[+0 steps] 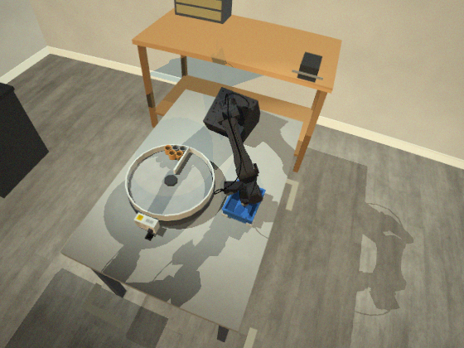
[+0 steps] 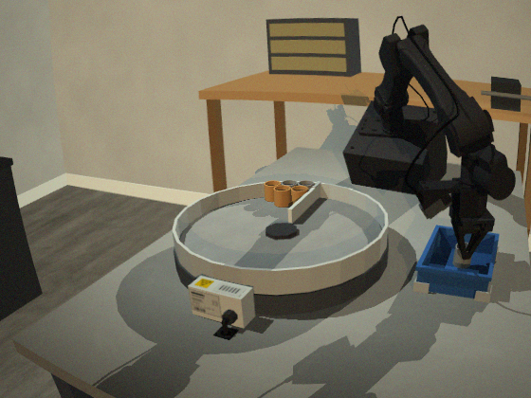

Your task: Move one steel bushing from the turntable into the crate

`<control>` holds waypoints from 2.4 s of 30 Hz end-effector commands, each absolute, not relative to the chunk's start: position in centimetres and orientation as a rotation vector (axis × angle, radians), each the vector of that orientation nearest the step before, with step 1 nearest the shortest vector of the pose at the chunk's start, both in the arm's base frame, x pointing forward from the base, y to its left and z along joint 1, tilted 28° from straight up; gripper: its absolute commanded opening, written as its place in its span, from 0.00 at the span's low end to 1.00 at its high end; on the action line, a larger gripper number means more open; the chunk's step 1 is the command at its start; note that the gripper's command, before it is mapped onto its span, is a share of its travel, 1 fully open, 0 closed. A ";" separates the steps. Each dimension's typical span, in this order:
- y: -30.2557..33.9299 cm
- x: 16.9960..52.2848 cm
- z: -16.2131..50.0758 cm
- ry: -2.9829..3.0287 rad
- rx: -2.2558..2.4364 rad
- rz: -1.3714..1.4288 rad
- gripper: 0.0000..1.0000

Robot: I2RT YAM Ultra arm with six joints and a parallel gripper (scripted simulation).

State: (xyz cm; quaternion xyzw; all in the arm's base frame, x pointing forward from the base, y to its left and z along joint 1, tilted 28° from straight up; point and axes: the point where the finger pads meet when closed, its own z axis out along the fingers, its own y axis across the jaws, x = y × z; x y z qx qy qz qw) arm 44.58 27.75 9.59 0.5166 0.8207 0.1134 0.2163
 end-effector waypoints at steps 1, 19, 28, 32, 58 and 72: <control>27.9 44.5 10.3 2.271 1.419 0.332 0.00; 28.3 44.9 11.1 2.261 1.402 0.378 0.00; 27.8 44.5 10.7 2.274 1.408 0.346 0.00; 27.8 44.5 10.7 2.274 1.408 0.346 0.00; 27.9 44.5 10.7 2.273 1.408 0.347 0.00; 28.1 44.8 9.1 2.282 1.409 0.327 0.00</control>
